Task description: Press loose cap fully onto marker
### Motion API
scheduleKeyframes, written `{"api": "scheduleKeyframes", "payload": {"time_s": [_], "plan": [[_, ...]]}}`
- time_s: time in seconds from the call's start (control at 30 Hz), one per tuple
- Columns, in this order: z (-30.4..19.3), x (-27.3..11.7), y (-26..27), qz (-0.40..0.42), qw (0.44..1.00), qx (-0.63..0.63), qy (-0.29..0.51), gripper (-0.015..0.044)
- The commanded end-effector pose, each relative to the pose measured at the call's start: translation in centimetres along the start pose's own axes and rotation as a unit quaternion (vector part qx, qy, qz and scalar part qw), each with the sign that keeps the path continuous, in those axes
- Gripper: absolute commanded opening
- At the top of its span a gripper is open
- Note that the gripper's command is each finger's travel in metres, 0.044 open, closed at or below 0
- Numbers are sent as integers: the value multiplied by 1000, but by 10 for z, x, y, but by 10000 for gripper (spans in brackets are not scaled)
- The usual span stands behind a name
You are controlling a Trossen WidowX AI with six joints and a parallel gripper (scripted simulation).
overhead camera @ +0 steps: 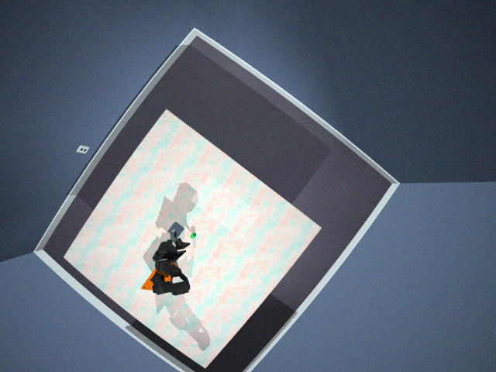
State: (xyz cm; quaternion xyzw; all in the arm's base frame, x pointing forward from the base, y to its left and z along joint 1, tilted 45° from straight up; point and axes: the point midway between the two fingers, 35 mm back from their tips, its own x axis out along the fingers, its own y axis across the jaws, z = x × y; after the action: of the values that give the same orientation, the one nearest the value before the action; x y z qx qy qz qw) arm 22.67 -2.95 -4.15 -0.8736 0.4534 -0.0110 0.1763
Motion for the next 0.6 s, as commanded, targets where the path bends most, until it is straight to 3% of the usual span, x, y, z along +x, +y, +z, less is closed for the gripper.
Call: {"api": "scheduleKeyframes", "payload": {"time_s": [0.0, 0.17, 0.37, 0.57], "plan": [[1, 0, -1, 0, 1000, 5, -1, 374], [18, -3, -33, -8, 988, 149, -26, 243], [35, -2, -57, 33, 934, 350, -69, 236], [44, -1, -79, 109, 821, 554, -81, 236]]}}
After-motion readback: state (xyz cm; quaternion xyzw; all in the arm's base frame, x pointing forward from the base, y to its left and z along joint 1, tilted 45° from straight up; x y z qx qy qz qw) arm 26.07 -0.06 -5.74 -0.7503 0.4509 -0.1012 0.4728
